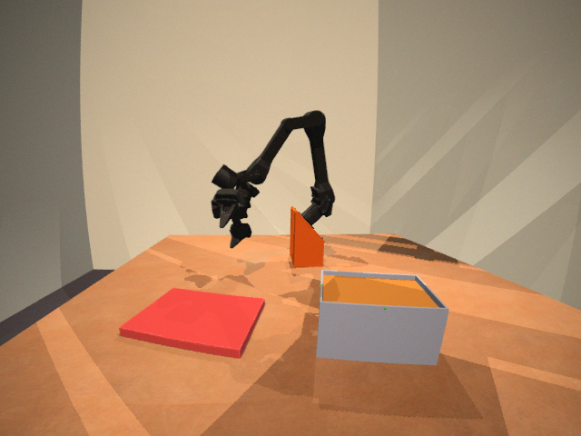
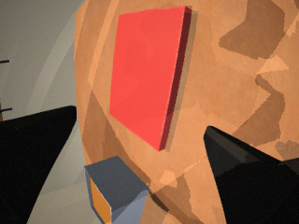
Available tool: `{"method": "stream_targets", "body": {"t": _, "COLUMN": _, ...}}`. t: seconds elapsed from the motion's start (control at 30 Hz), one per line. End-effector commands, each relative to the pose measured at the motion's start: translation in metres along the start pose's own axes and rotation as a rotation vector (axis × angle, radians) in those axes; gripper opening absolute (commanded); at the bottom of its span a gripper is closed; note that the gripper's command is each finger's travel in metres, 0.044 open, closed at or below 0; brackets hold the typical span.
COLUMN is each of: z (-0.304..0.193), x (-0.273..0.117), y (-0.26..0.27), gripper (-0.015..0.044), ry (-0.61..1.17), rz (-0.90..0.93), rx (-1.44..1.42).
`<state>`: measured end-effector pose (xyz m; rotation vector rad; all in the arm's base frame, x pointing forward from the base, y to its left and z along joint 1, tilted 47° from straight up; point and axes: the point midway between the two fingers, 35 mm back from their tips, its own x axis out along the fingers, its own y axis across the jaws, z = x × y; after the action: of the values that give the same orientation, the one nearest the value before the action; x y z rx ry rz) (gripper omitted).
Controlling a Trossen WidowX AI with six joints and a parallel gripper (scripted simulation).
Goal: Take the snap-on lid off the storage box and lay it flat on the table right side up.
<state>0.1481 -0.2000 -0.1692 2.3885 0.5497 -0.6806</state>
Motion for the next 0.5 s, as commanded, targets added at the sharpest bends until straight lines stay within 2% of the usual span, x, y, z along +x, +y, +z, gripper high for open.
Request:
{"method": "stream_targets", "body": {"t": 0.0, "z": 0.0018, "x": -0.0033, "y": 0.0029, "gripper": 0.0440, "ry": -0.006, "rz": -0.001, "rx": -0.011}}
{"method": "stream_targets", "body": {"t": 0.47, "z": -0.0001, "x": 0.0000, "y": 0.0001, "gripper": 0.0440, "ry": -0.006, "rz": -0.001, "rx": -0.011}}
